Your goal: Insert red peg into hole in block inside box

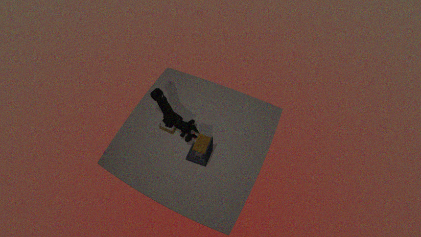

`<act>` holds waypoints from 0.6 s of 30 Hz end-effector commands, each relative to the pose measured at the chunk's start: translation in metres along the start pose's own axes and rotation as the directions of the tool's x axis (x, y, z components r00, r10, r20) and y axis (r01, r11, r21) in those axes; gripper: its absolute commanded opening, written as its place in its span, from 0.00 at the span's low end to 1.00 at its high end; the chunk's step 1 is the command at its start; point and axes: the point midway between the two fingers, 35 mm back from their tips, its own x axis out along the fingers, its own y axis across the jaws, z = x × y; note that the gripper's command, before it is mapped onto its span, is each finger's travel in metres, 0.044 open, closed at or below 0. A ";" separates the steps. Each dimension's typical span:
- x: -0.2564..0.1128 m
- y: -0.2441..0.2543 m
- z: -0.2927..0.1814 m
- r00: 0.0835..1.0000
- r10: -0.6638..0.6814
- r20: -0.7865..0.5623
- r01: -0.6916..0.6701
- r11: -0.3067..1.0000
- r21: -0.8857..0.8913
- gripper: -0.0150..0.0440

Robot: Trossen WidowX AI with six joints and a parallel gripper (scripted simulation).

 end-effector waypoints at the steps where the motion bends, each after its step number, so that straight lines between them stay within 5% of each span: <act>1: 0.003 -0.001 0.006 1.000 -0.001 0.001 0.001 1.000 -0.001 0.63; 11: 0.008 -0.003 0.019 1.000 -0.001 0.002 0.001 1.000 0.000 0.63; 18: 0.008 -0.003 0.017 1.000 0.000 0.004 -0.001 1.000 0.004 0.32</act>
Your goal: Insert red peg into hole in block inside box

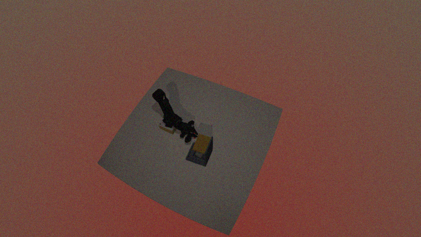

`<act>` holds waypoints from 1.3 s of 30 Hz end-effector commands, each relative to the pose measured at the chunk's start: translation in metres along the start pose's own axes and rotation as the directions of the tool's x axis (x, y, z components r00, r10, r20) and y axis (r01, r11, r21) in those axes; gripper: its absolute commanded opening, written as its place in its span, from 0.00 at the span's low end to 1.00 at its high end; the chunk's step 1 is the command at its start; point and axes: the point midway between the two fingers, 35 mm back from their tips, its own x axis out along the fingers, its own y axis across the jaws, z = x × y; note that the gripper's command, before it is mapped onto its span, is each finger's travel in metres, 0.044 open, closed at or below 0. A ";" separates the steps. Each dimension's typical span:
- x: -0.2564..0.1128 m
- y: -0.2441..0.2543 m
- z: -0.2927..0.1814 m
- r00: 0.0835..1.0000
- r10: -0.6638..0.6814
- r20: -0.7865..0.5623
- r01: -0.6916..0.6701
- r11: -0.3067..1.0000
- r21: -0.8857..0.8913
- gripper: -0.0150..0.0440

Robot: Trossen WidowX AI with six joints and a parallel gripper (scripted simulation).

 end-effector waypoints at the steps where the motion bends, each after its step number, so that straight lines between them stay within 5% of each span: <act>1: 0.000 0.000 0.000 1.000 0.001 0.000 -0.001 1.000 0.000 0.30; 39: -0.019 0.003 -0.029 1.000 0.000 -0.003 0.000 1.000 -0.004 0.25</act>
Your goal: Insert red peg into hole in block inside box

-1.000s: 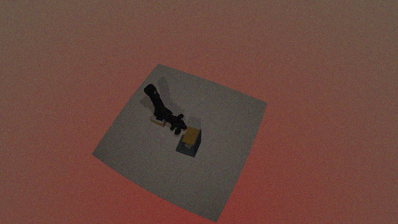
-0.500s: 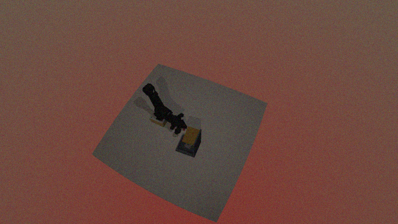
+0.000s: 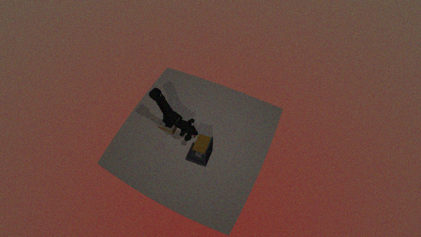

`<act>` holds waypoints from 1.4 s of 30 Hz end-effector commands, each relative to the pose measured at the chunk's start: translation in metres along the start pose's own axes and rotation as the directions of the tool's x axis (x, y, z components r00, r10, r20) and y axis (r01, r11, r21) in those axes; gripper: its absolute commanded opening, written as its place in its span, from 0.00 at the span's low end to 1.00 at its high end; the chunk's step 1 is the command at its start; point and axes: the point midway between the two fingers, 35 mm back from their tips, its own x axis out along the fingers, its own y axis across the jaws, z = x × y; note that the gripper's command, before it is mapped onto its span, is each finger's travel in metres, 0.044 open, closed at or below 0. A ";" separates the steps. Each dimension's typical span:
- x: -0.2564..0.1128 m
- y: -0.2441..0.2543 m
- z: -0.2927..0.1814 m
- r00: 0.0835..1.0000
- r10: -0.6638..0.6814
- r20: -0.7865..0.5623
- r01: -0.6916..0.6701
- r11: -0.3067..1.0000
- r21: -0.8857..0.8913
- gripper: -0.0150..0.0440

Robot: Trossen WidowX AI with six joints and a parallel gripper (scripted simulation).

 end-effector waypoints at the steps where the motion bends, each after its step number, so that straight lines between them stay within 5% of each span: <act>1: -0.003 0.001 -0.006 1.000 0.003 -0.007 -0.003 1.000 -0.005 0.25; 42: -0.016 0.044 -0.025 0.999 0.047 0.000 -0.047 0.999 0.024 0.25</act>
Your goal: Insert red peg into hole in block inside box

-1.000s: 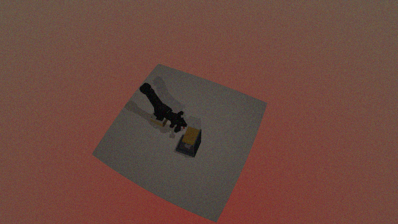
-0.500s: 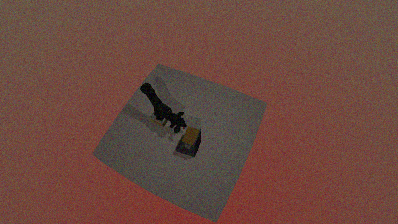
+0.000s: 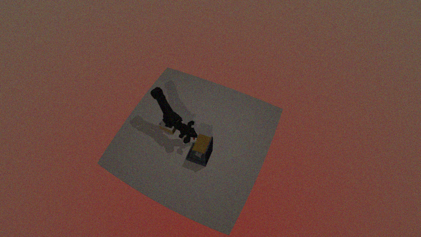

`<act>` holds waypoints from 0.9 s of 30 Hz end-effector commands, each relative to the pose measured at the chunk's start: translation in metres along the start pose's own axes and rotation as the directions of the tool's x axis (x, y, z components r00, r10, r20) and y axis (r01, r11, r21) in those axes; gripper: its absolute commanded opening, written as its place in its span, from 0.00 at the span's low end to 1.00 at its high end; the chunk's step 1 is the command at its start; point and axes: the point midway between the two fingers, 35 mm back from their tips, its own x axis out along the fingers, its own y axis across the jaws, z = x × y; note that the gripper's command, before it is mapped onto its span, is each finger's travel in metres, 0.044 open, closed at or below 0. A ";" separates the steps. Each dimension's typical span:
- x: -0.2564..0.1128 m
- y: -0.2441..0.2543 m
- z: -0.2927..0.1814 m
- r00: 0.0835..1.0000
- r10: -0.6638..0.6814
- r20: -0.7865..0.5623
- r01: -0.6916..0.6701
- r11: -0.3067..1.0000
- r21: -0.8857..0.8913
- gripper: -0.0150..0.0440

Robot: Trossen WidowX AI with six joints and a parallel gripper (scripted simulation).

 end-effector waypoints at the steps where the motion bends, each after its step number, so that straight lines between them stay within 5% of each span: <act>1: 0.000 0.008 -0.004 1.000 0.006 -0.008 -0.006 1.000 -0.002 0.25; 27: 0.000 0.064 -0.002 0.998 0.056 -0.009 -0.056 0.998 0.036 0.25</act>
